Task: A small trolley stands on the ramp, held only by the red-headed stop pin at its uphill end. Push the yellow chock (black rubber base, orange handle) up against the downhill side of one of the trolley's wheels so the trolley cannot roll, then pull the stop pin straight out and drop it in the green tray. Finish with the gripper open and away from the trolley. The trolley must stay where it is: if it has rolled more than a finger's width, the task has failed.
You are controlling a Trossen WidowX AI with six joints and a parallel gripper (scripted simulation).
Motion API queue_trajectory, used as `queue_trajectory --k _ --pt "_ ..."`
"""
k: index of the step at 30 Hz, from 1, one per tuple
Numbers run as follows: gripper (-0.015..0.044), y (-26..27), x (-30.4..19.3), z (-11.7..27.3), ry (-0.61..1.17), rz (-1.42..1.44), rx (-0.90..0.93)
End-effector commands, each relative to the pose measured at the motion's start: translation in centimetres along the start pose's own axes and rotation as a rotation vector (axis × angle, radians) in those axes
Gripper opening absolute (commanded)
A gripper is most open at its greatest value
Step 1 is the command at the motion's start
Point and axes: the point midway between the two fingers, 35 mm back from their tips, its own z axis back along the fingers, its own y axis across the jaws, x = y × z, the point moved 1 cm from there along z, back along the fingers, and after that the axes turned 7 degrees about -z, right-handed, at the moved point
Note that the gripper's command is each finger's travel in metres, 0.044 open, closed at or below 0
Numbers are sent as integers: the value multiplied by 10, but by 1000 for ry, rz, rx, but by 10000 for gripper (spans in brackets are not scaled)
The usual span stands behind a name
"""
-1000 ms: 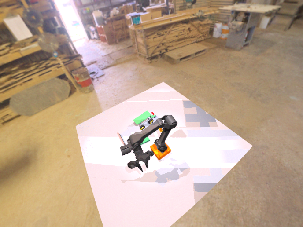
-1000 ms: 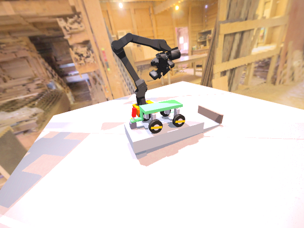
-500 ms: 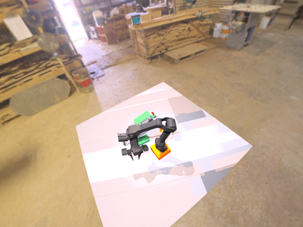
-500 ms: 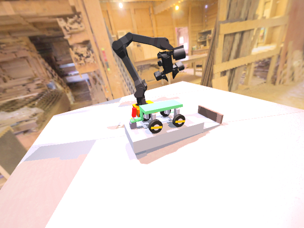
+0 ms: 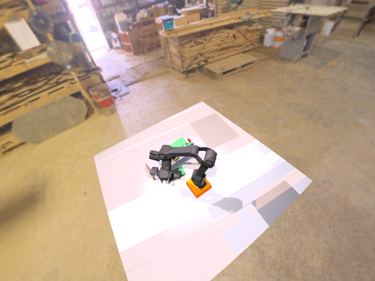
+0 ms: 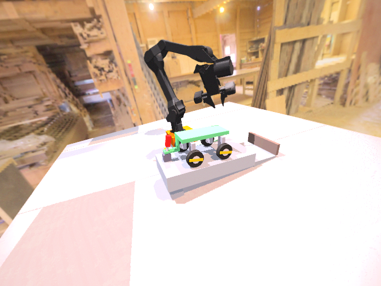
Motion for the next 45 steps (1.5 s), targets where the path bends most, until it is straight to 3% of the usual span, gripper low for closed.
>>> queue_trajectory --k 1,23,45 --pt "190 -4 -25 8 55 -107 -25" --pt "190 28 -152 64 293 -701 -163" --pt "190 138 -234 117 480 -1269 -211"
